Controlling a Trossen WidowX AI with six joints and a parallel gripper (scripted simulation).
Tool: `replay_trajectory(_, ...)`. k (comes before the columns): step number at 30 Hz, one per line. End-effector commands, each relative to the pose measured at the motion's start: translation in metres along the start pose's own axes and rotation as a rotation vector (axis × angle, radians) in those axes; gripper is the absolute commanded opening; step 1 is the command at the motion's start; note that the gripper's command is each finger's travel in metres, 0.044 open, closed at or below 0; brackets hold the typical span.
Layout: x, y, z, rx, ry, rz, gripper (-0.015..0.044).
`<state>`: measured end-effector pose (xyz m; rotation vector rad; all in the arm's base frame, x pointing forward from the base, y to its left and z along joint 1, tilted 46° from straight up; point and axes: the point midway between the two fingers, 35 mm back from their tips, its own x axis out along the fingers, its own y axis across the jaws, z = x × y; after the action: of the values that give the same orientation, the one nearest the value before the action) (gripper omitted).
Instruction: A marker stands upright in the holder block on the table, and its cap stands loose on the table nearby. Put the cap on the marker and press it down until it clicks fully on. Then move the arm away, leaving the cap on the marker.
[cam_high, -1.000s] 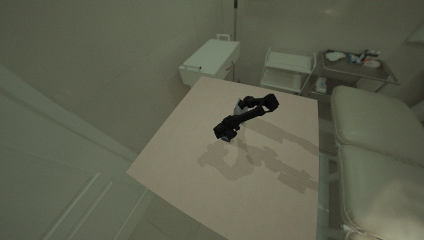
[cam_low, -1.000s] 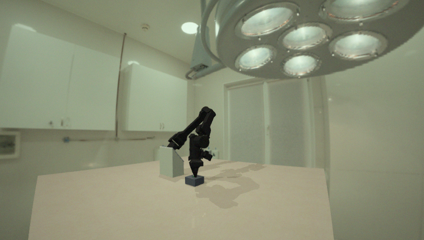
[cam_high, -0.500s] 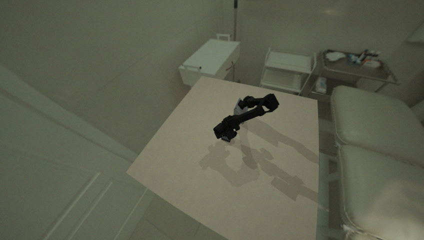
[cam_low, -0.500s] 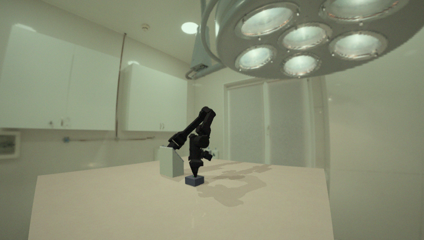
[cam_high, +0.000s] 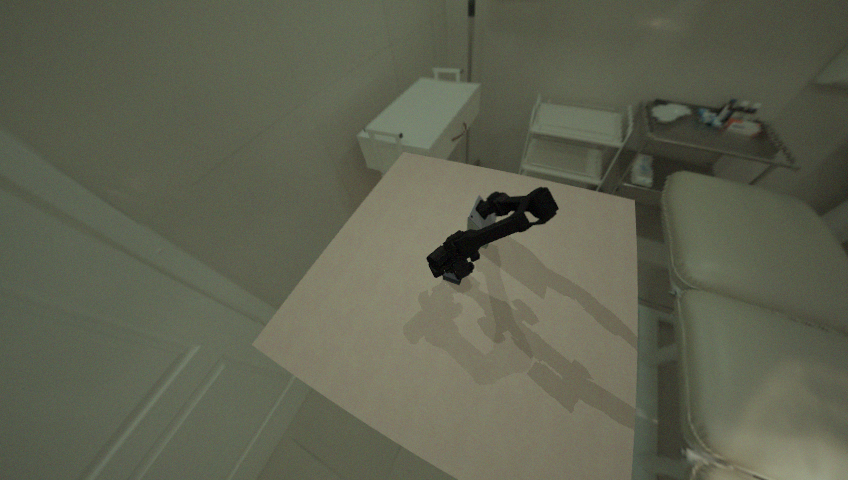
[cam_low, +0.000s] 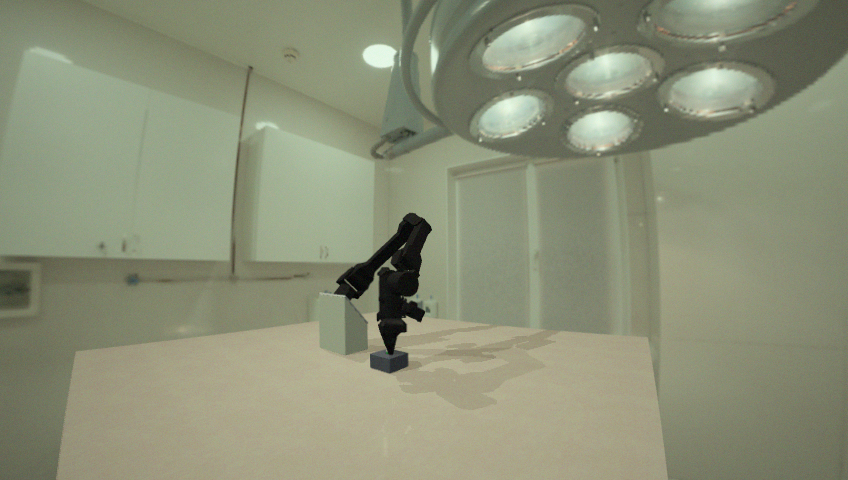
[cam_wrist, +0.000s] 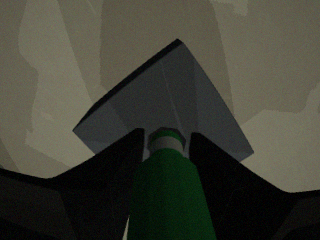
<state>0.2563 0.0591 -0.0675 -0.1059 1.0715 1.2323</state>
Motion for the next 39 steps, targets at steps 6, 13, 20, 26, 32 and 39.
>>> replay_trajectory(6, 0.000, 0.000, 0.000, 0.000, 0.000, 0.000, 0.0105)
replay_trajectory(13, 0.000, 0.000, 0.000, 0.000, 0.000, 0.000, 0.0289)
replay_trajectory(20, 0.000, 0.000, 0.000, 0.000, 0.000, 0.000, 0.0440)
replay_trajectory(26, -0.063, -0.004, -0.001, 0.001, 0.005, -0.008, 0.0440)
replay_trajectory(32, -0.076, -0.002, -0.001, 0.001, 0.004, -0.008, 0.0440)
replay_trajectory(39, -0.091, -0.004, -0.002, 0.475, 0.004, -0.004, 0.0282)
